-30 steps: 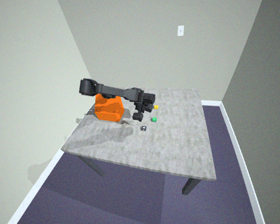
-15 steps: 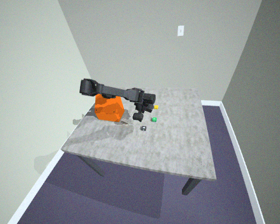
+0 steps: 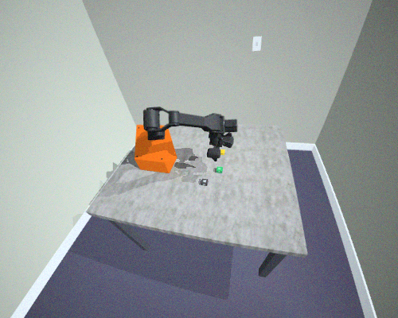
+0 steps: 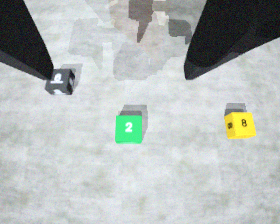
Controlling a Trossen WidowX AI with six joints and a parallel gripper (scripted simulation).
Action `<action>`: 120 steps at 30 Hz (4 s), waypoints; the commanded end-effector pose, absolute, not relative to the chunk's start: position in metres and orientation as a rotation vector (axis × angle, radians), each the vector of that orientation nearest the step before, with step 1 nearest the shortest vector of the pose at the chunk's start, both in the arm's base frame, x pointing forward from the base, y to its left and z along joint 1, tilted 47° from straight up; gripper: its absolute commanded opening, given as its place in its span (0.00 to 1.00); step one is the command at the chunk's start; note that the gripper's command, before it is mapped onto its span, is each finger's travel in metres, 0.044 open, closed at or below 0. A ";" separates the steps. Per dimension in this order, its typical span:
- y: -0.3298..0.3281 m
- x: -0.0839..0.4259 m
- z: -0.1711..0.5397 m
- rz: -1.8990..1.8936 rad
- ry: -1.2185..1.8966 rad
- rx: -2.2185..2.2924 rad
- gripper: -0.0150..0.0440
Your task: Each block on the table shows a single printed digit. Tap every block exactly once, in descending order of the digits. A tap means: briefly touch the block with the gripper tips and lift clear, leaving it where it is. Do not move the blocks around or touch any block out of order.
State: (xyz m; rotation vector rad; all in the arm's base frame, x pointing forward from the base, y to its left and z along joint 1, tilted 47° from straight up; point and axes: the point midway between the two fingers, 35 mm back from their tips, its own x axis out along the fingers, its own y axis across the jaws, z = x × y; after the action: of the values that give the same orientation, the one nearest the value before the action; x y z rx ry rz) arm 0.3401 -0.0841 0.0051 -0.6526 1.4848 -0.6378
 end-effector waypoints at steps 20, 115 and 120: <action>-0.028 0.351 -0.054 -0.635 1.482 -0.631 0.93; 0.026 0.340 -0.114 -0.644 1.480 -0.636 0.29; 0.026 0.340 -0.114 -0.644 1.480 -0.636 0.29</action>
State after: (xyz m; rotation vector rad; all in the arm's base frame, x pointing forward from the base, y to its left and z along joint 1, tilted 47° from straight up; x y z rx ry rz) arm 0.3428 0.0301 -0.1131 -0.6452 1.4623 -0.6342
